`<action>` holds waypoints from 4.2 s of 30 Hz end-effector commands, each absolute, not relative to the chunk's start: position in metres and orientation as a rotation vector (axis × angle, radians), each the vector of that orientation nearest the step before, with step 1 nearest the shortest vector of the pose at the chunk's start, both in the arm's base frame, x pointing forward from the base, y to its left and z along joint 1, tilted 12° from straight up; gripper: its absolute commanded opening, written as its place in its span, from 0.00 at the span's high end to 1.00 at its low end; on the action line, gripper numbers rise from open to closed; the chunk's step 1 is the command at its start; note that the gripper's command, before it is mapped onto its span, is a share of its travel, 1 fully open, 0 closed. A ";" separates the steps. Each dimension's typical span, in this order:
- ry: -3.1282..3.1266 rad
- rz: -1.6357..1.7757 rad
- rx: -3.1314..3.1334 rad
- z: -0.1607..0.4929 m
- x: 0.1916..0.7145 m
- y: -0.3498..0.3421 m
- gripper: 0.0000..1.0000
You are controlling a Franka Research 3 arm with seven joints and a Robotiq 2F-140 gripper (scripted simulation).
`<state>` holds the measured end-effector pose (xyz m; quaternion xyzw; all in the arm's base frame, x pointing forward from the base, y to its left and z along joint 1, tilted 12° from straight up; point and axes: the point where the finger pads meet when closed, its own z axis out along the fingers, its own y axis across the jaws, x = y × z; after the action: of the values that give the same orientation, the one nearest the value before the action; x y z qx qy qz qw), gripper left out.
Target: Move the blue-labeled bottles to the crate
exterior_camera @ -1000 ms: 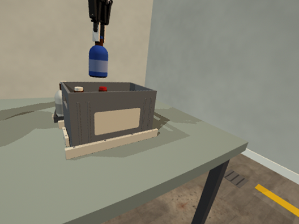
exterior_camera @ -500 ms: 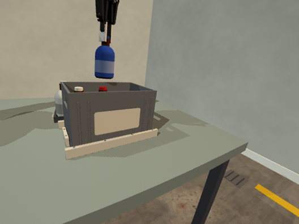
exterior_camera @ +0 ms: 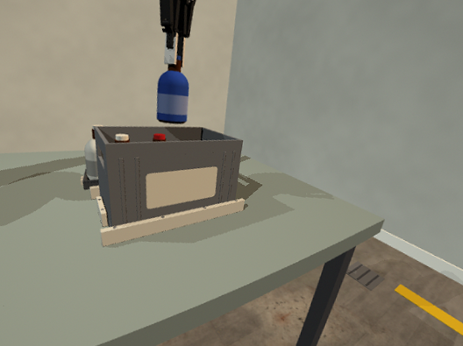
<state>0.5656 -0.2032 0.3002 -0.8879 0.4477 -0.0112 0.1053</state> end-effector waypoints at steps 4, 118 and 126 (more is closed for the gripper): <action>1.308 -0.044 -2.630 0.303 0.572 -0.223 1.00; 1.308 -0.044 -2.630 0.292 0.619 -0.323 1.00; 1.308 -0.044 -2.630 0.292 0.619 -0.323 1.00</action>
<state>0.6192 -0.3167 0.2855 -0.8901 0.4432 -0.0093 0.1055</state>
